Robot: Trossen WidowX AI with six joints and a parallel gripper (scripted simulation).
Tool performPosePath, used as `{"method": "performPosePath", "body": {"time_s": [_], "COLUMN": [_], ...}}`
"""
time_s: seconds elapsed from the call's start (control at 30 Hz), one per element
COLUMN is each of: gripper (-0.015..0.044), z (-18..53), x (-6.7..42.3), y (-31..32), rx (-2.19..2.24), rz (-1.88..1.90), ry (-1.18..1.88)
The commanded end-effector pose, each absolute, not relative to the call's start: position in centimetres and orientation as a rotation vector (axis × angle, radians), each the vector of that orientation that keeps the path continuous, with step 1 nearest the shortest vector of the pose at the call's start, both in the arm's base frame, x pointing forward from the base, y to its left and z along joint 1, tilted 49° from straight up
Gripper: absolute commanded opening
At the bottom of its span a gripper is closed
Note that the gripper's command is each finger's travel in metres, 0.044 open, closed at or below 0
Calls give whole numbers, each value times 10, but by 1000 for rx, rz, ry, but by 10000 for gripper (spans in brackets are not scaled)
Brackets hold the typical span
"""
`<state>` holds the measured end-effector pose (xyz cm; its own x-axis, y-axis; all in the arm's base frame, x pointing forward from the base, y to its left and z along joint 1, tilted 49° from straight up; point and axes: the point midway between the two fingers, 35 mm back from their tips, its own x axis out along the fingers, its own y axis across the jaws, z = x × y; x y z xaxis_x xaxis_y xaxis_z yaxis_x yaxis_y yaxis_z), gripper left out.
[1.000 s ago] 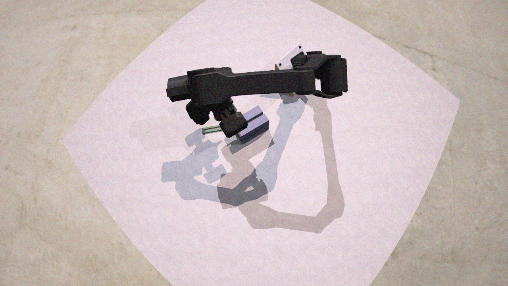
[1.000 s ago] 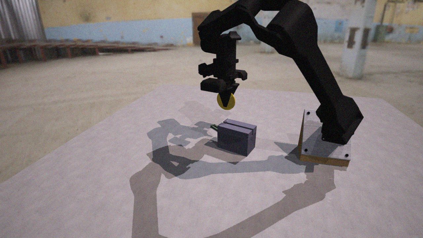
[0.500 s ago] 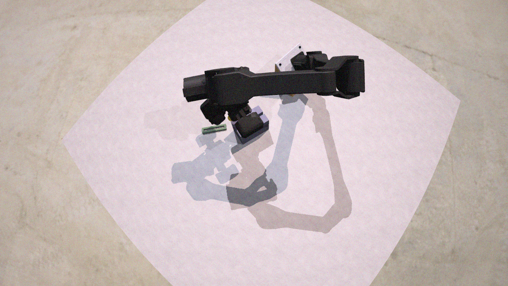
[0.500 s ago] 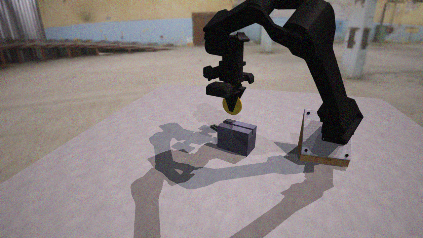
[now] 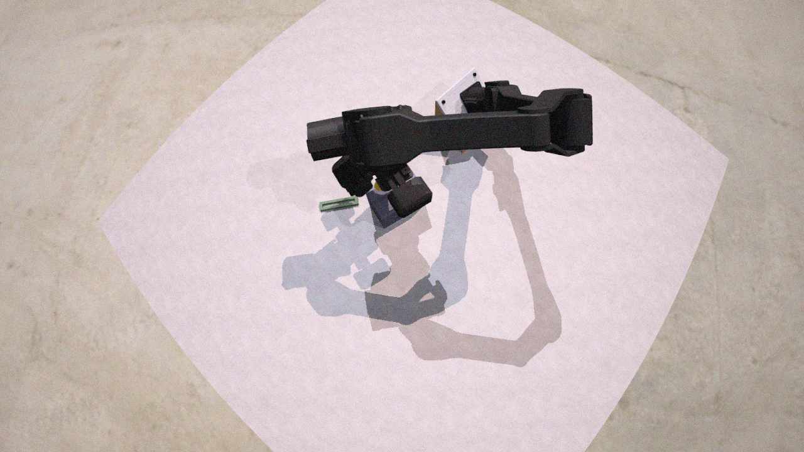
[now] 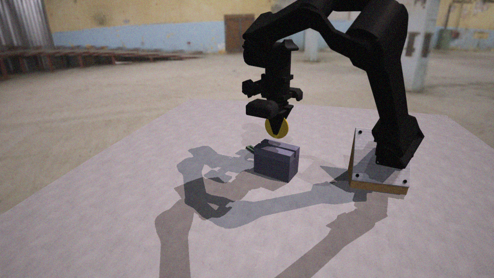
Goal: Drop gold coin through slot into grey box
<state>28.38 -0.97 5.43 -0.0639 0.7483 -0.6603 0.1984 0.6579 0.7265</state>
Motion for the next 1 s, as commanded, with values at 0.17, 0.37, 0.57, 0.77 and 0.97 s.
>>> {"method": "performPosePath", "body": {"time_s": [0.17,0.37,0.57,0.77,0.97], "gripper": [0,0,0,0,0], "z": [54,55,56,56,55], "x": [285,282,277,279,279], "y": [-11,-8,-4,-7,-6], "rx": [797,798,802,797,797], "rz": [539,538,535,535,535], "ry": [1607,1608,1610,1610,1610]}}
